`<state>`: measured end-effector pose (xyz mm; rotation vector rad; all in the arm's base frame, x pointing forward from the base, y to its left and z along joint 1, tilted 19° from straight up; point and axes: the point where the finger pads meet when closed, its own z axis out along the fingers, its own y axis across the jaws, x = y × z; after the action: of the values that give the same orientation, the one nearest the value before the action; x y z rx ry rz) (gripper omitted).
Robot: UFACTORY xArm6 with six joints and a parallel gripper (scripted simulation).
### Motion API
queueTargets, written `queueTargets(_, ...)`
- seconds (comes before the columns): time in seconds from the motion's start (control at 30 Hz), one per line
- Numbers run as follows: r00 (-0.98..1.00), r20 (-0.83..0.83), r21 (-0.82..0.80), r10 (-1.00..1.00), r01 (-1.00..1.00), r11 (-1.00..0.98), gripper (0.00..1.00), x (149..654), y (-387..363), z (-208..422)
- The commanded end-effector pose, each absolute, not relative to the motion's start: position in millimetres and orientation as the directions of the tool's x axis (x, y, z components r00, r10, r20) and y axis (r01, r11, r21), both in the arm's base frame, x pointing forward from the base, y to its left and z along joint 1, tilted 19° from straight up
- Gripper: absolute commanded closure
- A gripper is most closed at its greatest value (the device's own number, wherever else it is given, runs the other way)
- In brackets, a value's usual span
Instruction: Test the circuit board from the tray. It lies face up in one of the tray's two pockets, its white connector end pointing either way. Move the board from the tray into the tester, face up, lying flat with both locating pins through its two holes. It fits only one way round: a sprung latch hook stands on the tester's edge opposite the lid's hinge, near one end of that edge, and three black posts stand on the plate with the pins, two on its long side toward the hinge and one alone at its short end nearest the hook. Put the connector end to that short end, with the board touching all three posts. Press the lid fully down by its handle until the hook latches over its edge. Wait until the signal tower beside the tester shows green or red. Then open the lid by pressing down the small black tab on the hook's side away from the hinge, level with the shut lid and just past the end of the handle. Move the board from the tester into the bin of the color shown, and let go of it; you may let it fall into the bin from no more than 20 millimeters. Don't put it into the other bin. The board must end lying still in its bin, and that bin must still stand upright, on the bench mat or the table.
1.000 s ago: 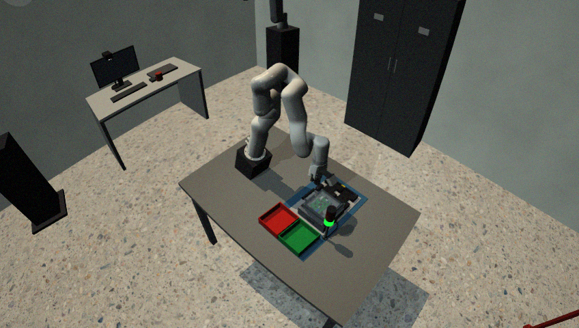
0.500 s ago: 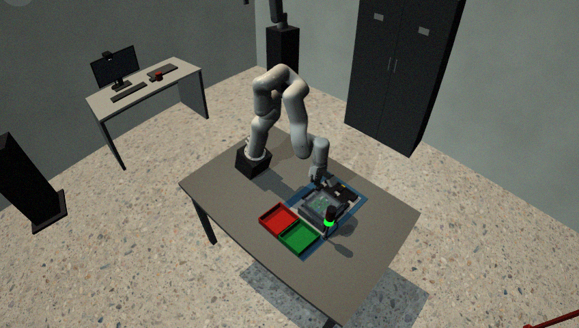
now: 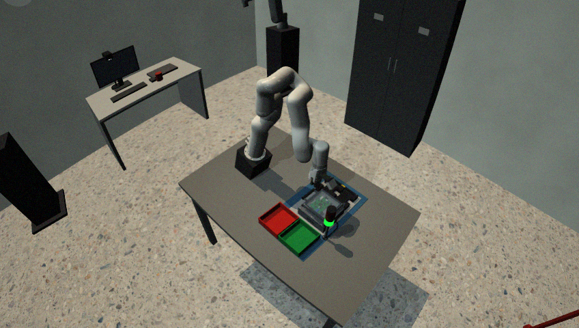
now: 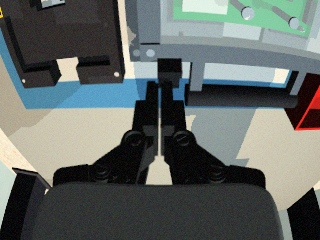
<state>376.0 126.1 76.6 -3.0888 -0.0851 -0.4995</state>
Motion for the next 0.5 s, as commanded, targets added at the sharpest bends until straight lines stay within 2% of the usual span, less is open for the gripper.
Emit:
queueTargets(0.0,0.946,0.319,-0.003,0.052,0.055,-0.998,1.0,377.5,126.6,77.0)
queueTargets(0.47,0.946,0.319,-0.003,0.052,0.055,-0.998,1.0,377.8,126.7,75.9)
